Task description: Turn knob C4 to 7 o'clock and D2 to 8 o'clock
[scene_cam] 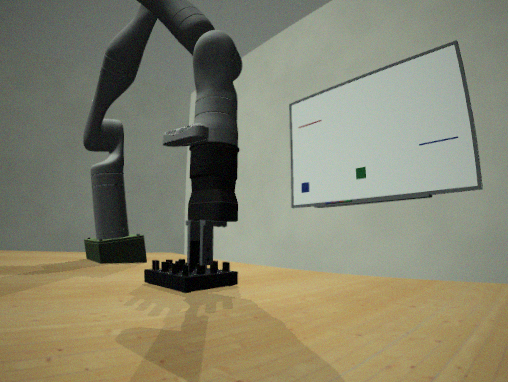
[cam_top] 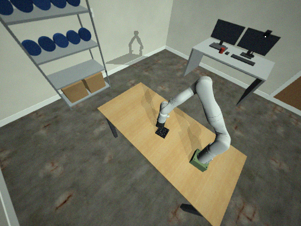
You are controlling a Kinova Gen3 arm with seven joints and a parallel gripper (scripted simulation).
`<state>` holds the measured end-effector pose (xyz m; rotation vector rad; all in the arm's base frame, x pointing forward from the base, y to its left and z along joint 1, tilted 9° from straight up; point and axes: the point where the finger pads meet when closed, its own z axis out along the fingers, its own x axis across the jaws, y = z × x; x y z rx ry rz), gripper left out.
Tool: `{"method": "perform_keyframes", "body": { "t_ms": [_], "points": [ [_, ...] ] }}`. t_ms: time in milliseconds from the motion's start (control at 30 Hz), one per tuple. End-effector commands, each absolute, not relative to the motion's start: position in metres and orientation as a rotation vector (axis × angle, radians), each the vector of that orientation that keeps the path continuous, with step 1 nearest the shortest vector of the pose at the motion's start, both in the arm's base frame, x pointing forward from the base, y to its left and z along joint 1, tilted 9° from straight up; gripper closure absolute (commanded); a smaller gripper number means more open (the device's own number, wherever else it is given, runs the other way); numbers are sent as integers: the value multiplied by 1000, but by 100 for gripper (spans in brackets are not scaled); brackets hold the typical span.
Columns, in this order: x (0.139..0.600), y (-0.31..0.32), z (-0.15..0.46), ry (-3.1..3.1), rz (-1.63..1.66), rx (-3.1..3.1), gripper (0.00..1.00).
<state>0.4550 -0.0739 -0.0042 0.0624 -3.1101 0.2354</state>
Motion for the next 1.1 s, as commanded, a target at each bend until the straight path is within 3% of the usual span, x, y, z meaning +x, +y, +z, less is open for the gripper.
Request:
{"method": "perform_keyframes", "body": {
  "t_ms": [0,1067],
  "points": [
    [458,-73,5,-3119,237,61,54],
    [458,-70,27,-3120,237,43,54]
  ]
}}
